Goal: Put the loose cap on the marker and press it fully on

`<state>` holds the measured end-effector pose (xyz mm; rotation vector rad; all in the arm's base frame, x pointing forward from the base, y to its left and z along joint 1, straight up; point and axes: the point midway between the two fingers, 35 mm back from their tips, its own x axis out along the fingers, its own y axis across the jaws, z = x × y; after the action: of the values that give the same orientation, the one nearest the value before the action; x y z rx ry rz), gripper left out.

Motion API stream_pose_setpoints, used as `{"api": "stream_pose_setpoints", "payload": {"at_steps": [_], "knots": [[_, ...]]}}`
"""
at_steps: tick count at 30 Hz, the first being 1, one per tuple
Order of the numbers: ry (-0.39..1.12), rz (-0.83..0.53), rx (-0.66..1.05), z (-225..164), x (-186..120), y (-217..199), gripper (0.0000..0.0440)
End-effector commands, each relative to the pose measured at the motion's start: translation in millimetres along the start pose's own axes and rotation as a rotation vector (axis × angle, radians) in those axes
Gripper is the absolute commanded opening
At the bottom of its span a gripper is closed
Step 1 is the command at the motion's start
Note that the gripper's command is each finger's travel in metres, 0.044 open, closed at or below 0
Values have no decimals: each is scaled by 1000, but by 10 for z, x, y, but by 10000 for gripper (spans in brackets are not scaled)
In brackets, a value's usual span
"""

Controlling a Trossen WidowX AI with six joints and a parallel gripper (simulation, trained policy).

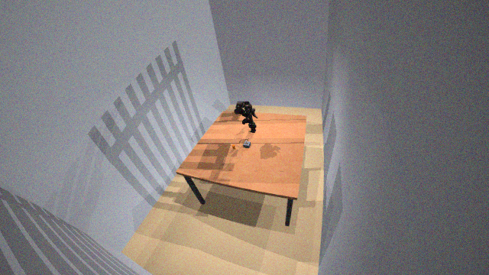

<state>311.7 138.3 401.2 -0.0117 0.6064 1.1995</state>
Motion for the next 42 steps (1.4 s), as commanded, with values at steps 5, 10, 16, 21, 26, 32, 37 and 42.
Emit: {"api": "stream_pose_setpoints", "payload": {"at_steps": [5,10,16,21,26,32,37,42], "knots": [[39,-52,45,-150,-84,-206,331],[54,-92,54,-221,-149,-352,331],[73,-138,62,-306,-224,-515,329],[90,-174,70,-381,-286,-643,328],[110,-208,79,-461,-350,-765,328],[135,-248,92,-563,-427,-906,327],[159,-280,103,-652,-493,-1017,327],[184,-310,116,-746,-557,-1124,326]]}}
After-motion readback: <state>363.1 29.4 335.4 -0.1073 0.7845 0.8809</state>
